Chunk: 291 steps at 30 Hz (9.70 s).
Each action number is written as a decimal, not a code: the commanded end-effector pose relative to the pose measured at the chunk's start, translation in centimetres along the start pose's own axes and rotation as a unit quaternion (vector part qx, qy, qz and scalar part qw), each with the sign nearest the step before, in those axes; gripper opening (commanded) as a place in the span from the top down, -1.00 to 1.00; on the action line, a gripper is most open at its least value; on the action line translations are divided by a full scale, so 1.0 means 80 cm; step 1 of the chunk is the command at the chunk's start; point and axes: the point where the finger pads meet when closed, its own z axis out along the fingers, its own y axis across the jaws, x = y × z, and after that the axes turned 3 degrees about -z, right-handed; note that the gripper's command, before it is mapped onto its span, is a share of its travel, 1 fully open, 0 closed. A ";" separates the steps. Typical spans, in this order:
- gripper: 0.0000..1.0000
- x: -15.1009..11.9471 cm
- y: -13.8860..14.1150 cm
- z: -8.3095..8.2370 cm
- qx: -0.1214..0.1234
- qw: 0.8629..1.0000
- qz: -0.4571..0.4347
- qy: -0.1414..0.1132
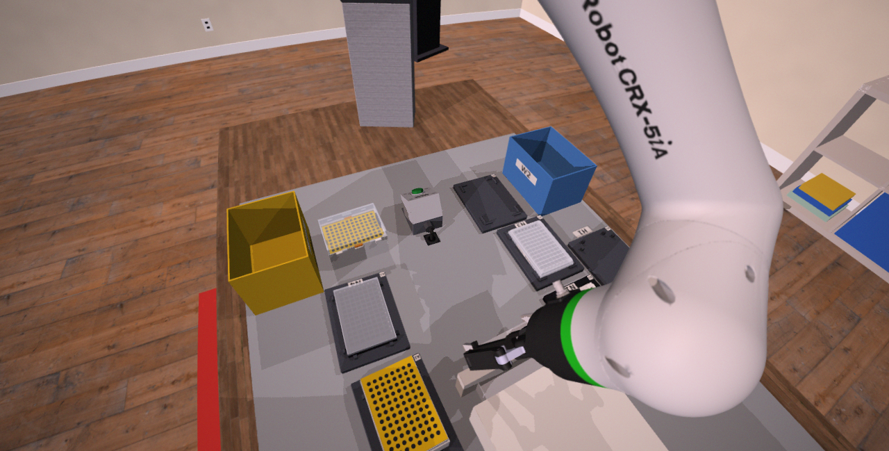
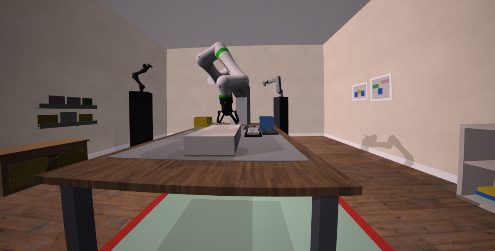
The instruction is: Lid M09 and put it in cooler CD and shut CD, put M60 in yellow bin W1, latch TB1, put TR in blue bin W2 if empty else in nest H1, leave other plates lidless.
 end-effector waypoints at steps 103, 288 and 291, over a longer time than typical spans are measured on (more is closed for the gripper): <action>1.00 -0.128 -0.007 0.060 0.000 1.000 0.000 0.000; -0.33 -0.216 -0.001 -0.052 0.014 0.999 0.030 0.001; -0.33 -0.218 0.013 -0.052 0.015 0.999 0.033 0.001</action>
